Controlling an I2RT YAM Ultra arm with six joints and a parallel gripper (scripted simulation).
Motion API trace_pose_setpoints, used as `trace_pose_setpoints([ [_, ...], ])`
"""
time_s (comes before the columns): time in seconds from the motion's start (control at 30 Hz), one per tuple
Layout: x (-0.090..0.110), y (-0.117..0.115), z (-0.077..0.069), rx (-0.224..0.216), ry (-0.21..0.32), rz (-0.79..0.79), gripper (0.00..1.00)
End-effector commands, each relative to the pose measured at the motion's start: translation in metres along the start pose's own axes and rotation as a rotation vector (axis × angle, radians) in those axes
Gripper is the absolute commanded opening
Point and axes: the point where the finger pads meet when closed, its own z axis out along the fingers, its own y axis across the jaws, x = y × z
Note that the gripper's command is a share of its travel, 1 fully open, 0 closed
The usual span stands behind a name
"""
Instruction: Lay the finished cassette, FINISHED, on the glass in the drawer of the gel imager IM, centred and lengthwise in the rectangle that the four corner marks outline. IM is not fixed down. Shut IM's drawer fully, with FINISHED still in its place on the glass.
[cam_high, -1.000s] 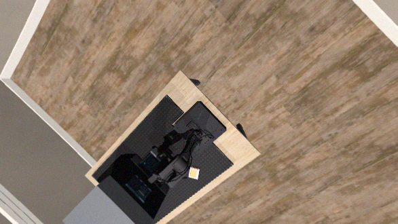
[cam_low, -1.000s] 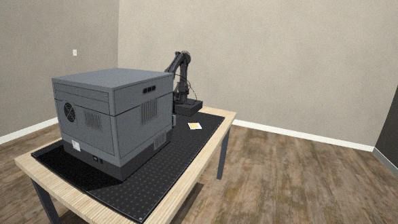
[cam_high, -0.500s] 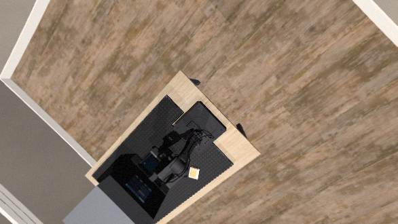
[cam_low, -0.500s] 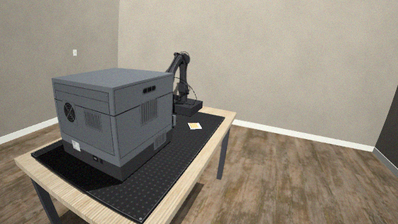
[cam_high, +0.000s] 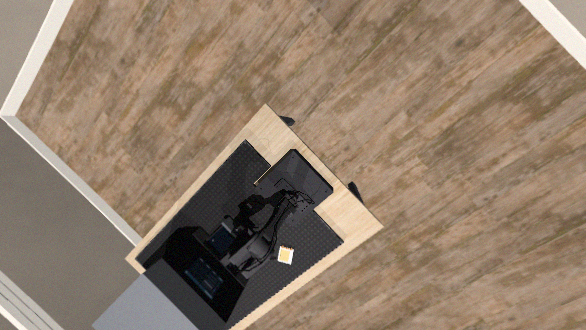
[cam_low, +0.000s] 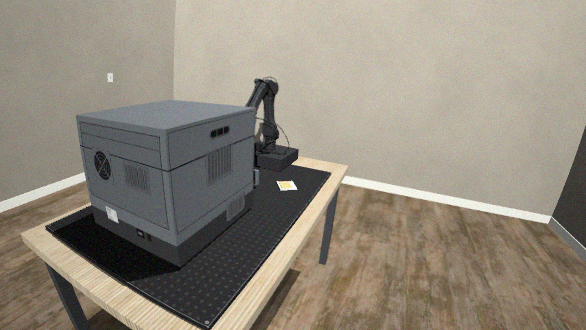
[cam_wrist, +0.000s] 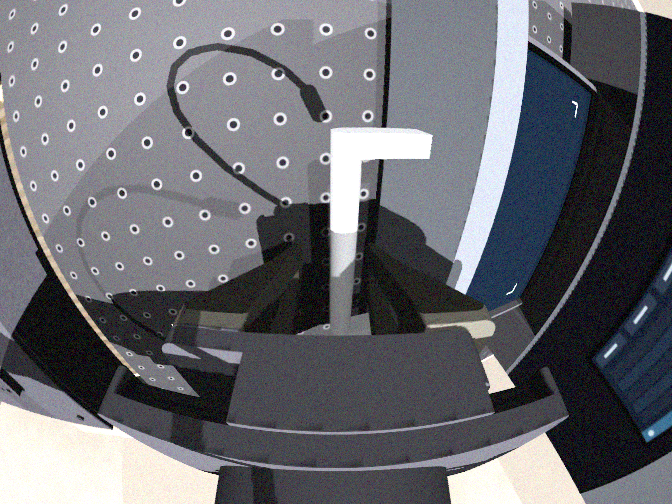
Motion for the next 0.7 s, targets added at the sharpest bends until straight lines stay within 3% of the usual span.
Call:
trace_pose_setpoints([
  [0.0,-0.006,0.001,0.005,0.005,-0.016,0.005,0.35],
  [0.07,-0.005,0.001,0.006,0.010,-0.016,0.005,0.35],
  [0.1,-0.001,-0.008,-0.001,0.030,-0.004,0.006,0.35],
  [0.27,-0.001,-0.008,-0.001,0.030,-0.004,0.006,0.35],
  [0.3,-0.001,-0.008,-0.001,0.030,-0.004,0.006,0.00],
  [0.37,-0.004,0.002,0.005,0.005,-0.015,0.009,0.00],
  [0.67,-0.004,0.003,0.005,0.002,-0.015,0.009,0.00],
])
